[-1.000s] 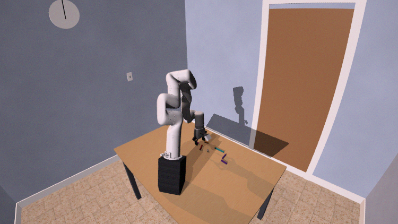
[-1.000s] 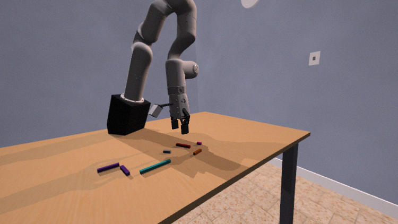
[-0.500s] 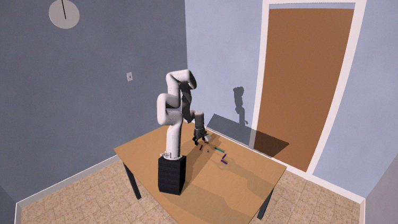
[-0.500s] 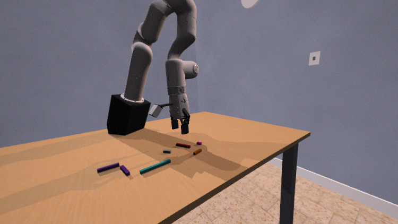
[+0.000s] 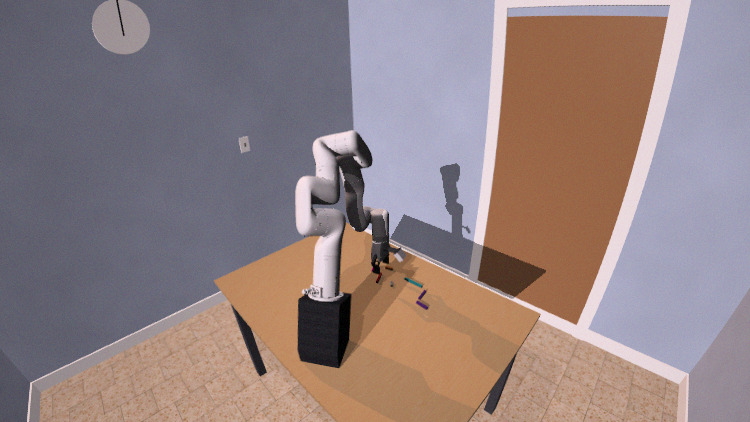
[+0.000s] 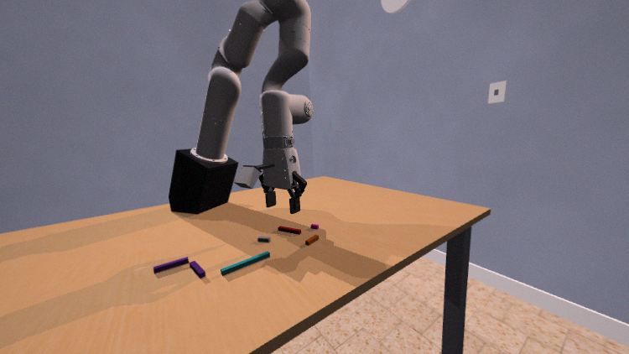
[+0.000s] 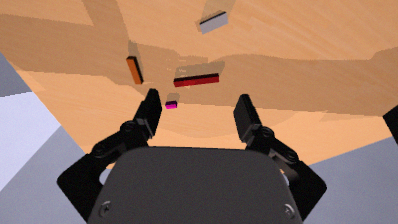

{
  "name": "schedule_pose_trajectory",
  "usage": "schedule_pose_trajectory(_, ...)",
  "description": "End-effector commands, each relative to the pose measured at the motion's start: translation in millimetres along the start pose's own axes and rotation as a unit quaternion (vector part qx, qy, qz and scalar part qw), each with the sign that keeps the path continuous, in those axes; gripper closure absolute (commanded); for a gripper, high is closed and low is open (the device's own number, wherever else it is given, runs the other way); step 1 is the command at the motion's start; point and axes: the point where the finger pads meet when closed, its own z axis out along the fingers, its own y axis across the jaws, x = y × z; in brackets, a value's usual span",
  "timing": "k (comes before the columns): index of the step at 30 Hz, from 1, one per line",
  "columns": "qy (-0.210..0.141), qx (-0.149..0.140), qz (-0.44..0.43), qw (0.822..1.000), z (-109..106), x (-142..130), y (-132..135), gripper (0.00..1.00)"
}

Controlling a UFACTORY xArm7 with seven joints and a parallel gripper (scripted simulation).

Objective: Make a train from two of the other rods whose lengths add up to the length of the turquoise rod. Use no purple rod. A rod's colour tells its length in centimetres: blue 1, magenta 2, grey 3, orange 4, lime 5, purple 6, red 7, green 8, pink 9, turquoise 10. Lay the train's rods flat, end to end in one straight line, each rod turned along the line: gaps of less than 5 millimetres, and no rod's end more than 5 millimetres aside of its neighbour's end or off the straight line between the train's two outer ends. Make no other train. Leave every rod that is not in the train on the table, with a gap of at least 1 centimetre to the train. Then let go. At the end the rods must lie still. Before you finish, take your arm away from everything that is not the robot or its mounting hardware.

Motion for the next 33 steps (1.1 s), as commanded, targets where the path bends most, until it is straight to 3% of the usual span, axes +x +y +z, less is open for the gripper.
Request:
schedule_pose_trajectory(1, -0.004, 0.007, -0.083, 0.997, -0.1, 10.2, -7.2, 0.0)
schedule_pose_trajectory(11, -0.003, 0.007, -0.188, 0.982, -1.3, 24.0, -13.9, 0.0)
schedule_pose_trajectory(14, -0.003, 0.006, -0.243, 0.97, -2.2, 31.6, -17.1, 0.0)
schedule_pose_trajectory(33, -0.003, 0.005, -0.247, 0.969, -2.2, 32.2, -17.3, 0.0)
